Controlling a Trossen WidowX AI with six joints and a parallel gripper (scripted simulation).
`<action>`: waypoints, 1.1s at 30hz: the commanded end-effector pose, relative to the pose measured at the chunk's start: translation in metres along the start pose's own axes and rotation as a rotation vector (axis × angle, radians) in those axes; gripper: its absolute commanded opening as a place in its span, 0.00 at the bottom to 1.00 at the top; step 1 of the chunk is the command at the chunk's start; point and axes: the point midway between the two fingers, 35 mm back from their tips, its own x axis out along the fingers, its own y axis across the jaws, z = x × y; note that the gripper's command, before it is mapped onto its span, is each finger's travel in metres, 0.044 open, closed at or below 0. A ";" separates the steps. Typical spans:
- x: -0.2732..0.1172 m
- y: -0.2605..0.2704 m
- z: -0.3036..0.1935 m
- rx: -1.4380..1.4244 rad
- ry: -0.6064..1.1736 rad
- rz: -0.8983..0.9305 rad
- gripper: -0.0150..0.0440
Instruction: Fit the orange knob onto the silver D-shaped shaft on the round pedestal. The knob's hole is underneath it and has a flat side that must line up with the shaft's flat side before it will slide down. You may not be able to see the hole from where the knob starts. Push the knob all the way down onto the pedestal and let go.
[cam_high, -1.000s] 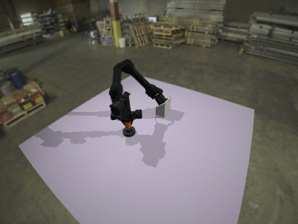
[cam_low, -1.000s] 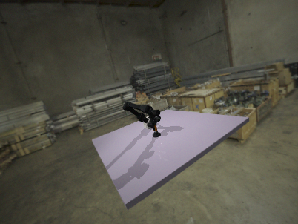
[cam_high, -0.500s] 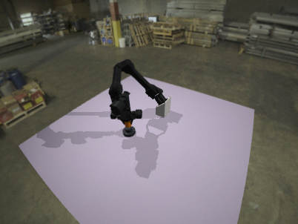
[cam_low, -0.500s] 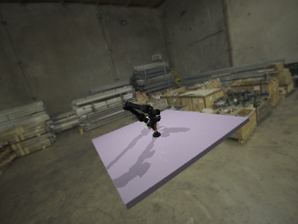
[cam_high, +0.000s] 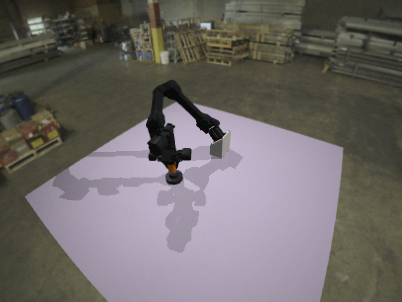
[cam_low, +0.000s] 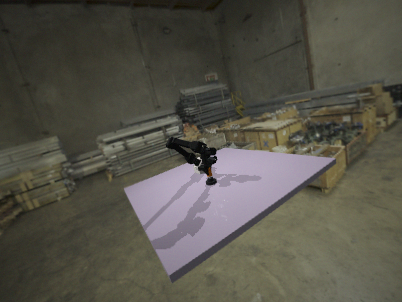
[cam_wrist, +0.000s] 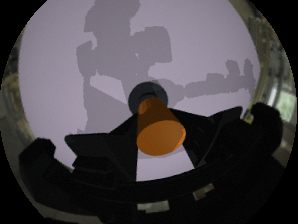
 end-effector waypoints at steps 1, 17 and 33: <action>0.000 0.000 -0.001 0.001 -0.002 -0.003 0.25; 0.004 0.001 -0.001 0.001 -0.002 -0.003 0.25; 0.015 0.002 -0.002 0.003 -0.002 -0.003 0.25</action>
